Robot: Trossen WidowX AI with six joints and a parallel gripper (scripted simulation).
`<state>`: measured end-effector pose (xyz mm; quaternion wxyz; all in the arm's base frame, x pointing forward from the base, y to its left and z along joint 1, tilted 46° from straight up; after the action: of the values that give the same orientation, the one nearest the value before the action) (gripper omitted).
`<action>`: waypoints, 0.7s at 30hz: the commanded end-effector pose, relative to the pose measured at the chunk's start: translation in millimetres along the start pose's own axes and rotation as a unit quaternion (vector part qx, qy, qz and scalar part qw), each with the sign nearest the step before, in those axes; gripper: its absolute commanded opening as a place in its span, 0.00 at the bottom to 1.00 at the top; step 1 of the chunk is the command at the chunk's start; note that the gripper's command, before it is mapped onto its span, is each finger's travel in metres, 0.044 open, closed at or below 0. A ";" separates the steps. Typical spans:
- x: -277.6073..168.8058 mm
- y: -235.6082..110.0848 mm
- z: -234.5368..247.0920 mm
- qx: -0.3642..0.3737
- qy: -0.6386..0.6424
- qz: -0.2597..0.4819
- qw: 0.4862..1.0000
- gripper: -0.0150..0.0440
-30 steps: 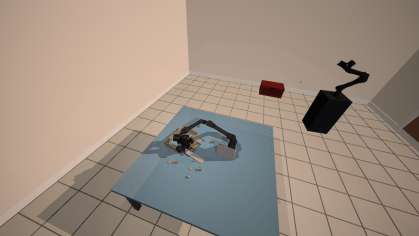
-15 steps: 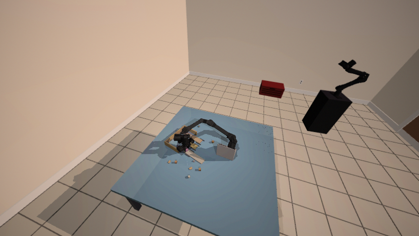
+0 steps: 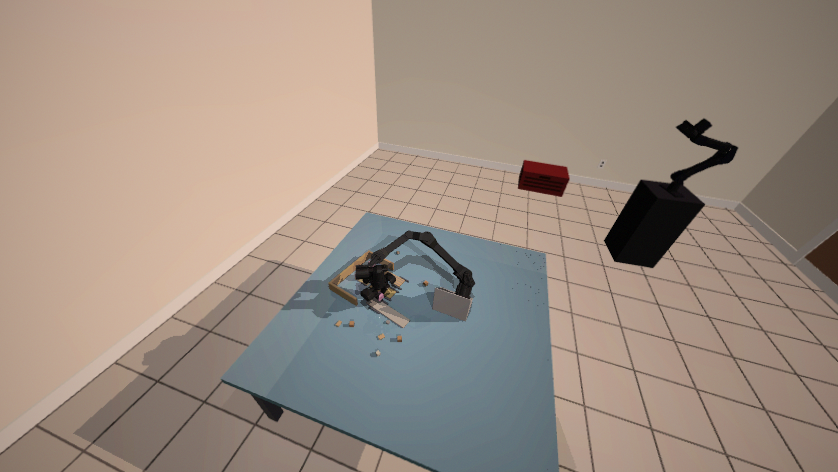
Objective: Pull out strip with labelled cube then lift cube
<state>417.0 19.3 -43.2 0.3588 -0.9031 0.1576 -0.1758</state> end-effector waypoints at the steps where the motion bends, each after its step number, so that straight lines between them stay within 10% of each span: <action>1: -11.1 -6.2 -5.5 0.001 0.002 0.002 1.000 0.25; 21: -53.5 -8.0 -30.1 0.001 0.000 0.002 1.000 0.25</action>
<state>369.4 27.8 -29.3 0.3585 -0.9036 0.1575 -0.1738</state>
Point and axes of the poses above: the point midway between the two fingers, 35 mm back from their tips, its own y axis out along the fingers, its own z axis across the jaws, x = y × z, the point moved 9 cm from there along -y, back along the fingers, and after that the axes turned 5 degrees about -y, right-handed, at the moved point
